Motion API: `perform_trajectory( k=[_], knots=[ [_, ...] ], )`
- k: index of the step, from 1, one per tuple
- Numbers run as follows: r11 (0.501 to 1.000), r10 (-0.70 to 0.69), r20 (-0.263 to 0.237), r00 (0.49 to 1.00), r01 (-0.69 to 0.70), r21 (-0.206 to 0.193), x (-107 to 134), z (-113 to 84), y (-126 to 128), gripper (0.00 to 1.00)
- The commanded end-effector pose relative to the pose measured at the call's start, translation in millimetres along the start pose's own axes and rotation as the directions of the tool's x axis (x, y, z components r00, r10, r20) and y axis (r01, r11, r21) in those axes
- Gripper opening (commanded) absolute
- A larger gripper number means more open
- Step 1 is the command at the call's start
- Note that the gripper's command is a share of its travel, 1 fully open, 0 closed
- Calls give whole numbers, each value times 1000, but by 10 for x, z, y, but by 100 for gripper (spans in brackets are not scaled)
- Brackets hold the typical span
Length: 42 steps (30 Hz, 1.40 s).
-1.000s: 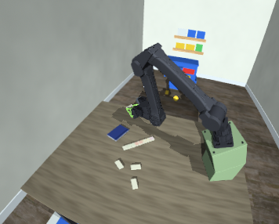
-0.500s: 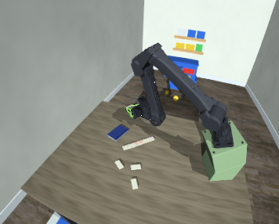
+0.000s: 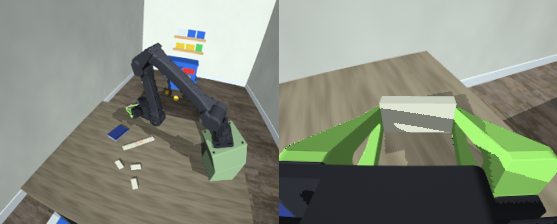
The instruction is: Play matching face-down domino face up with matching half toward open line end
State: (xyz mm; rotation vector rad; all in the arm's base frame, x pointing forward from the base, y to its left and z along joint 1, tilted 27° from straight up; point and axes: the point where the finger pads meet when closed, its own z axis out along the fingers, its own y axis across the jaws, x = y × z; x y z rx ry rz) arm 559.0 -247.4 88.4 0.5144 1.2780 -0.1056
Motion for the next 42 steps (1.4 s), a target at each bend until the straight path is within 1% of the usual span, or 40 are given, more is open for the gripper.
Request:
perform_trajectory(
  k=[1, 8, 9, 18, 25, 26, 35, 42],
  knots=[
    [1000, 11, 29, 1000, -10, -13, -93, 88, 71, 49],
    [1000, 11, 29, 1000, -10, -13, -93, 88, 71, 49],
    [1000, 2, 16, 1000, -2, -6, -44, 54, 32, 49],
    [1000, 8, 11, 1000, -8, -8, 97, 97, 76, 49],
    [1000, 8, 11, 1000, -8, -8, 97, 97, 76, 49],
    [1000, 3, -4, 1000, -3, -3, 159, 59, 48, 49],
    [1000, 5, 7, 1000, -5, -4, 325, 91, 72, 49],
    [1000, 5, 7, 1000, -5, -4, 325, 91, 72, 49]
  ],
)
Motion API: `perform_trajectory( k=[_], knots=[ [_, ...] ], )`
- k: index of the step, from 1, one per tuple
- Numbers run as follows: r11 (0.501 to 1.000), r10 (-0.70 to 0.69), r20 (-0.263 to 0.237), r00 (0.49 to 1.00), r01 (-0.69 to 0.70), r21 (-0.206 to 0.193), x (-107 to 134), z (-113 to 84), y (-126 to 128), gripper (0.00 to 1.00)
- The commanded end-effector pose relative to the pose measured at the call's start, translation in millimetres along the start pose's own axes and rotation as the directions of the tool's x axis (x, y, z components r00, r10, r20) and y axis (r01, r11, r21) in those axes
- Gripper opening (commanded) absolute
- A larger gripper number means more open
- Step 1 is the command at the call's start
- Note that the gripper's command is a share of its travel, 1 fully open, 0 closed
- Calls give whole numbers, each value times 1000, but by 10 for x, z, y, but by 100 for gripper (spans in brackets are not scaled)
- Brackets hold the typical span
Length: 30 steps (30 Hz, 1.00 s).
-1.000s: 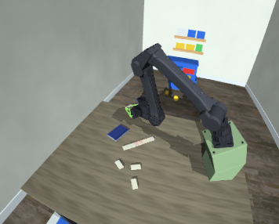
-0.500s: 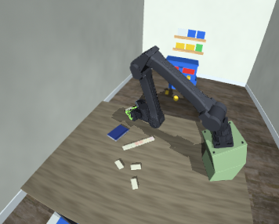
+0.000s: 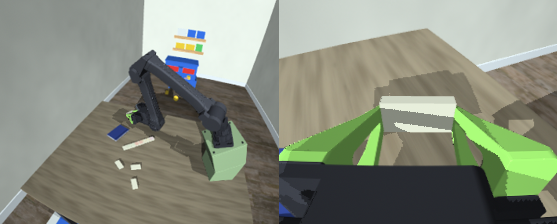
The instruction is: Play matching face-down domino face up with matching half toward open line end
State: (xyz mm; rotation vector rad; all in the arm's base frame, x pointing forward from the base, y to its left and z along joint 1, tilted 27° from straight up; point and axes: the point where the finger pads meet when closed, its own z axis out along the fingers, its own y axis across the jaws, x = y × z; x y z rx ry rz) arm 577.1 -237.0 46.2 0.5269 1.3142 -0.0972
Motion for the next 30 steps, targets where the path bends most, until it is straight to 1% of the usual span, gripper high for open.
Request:
perform_trajectory(
  k=[1, 10, 17, 18, 27, 30],
  knots=[
    [1000, 0, 12, 1000, 0, -1, -25, 15, -1, 49],
    [1000, -3, 55, 998, 4, -14, 119, 46, 33, 49],
    [1000, -3, 55, 998, 4, -14, 119, 46, 33, 49],
    [1000, 0, -6, 1000, 0, 7, 206, 15, -9, 49],
    [1000, -3, 55, 998, 4, -14, 237, 45, 29, 49],
    [1000, -3, 55, 998, 4, -14, 237, 45, 29, 49]
  ],
)
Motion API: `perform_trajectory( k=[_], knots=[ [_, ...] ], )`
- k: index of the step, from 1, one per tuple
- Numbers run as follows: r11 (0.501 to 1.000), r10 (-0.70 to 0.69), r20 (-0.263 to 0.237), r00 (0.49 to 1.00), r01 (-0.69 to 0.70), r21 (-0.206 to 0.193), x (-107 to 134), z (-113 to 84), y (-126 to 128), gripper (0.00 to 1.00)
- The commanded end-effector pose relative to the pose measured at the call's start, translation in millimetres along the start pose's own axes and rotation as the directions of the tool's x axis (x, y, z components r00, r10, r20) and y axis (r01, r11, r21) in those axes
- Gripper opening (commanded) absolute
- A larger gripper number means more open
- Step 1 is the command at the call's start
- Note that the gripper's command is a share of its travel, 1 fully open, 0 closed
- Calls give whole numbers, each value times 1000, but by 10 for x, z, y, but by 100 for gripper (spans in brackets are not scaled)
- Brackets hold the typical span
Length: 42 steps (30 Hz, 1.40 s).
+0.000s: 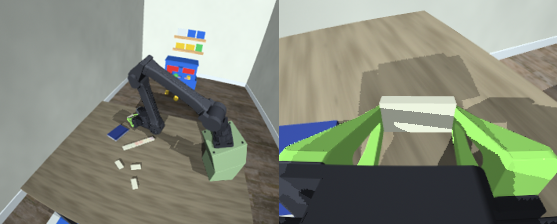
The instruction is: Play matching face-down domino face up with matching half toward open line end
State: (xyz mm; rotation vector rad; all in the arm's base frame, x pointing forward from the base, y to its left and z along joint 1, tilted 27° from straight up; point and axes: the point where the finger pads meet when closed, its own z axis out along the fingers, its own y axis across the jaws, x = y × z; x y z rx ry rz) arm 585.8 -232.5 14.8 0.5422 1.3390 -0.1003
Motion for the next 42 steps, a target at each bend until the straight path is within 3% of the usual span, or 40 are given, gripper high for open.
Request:
perform_trajectory(
  k=[1, 4, 5, 14, 21, 22, 31, 38, 39, 42],
  knots=[
    [1000, -2, 80, 997, 4, -28, -91, 32, 57, 49],
    [1000, -2, 80, 997, 4, -28, -91, 32, 57, 49],
    [1000, 0, 15, 1000, 0, -4, -42, 16, 12, 49],
    [1000, -2, 80, 997, 4, -28, -68, 43, 54, 49],
    [1000, -2, 80, 997, 4, -28, -68, 43, 54, 49],
    [1000, 0, 14, 1000, 0, -4, -19, 28, 9, 49],
    [1000, -2, 80, 997, 4, -28, -74, 56, 52, 49],
    [1000, -2, 80, 997, 4, -28, -74, 56, 52, 49],
    [1000, 0, 15, 1000, 0, -4, -10, 35, 7, 49],
    [1000, -1, 36, 999, 1, -12, -29, 44, 21, 49]
  ],
)
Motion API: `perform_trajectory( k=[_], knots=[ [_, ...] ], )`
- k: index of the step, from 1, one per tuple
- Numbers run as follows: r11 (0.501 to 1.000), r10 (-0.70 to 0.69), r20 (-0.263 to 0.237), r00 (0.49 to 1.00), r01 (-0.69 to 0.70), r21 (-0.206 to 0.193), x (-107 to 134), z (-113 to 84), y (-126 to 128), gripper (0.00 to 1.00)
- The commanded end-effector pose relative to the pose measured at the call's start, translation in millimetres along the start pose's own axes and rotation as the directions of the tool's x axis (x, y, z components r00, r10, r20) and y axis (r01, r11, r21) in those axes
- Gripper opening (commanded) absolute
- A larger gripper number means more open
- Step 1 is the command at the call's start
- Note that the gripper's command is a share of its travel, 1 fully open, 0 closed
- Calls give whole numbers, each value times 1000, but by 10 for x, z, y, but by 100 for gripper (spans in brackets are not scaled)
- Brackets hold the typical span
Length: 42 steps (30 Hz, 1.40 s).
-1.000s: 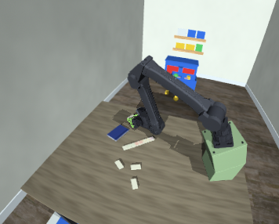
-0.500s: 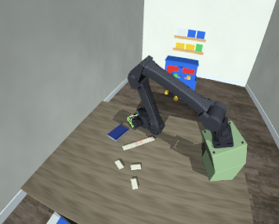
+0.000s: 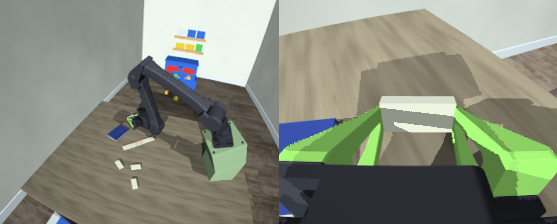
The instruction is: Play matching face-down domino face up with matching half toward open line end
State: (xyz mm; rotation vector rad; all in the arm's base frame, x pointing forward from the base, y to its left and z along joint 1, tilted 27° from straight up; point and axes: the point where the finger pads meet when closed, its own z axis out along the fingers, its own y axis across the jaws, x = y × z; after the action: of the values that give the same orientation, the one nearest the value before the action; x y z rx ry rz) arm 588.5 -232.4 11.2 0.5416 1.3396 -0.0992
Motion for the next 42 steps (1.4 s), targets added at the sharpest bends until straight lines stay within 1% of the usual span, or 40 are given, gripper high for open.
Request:
perform_trajectory(
  k=[1, 6, 13, 14, 23, 30, 31, 40, 42],
  knots=[
    [1000, -1, 44, 999, 2, -14, -76, 28, 26, 49],
    [1000, -3, 81, 997, 5, -27, -107, 42, 50, 49],
    [1000, -3, 81, 997, 5, -27, -107, 42, 50, 49],
    [1000, 0, 13, 1000, 0, -2, -26, 8, 2, 49],
    [1000, -3, 81, 997, 5, -27, 6, 6, 51, 49],
    [1000, -3, 81, 997, 5, -27, 6, 6, 51, 49],
    [1000, -1, 1, 1000, 1, 1, 59, -21, 9, 49],
    [1000, -2, 81, 997, 5, -27, 6, 6, 50, 49],
    [1000, -2, 81, 997, 5, -27, 6, 6, 50, 49]
  ],
)
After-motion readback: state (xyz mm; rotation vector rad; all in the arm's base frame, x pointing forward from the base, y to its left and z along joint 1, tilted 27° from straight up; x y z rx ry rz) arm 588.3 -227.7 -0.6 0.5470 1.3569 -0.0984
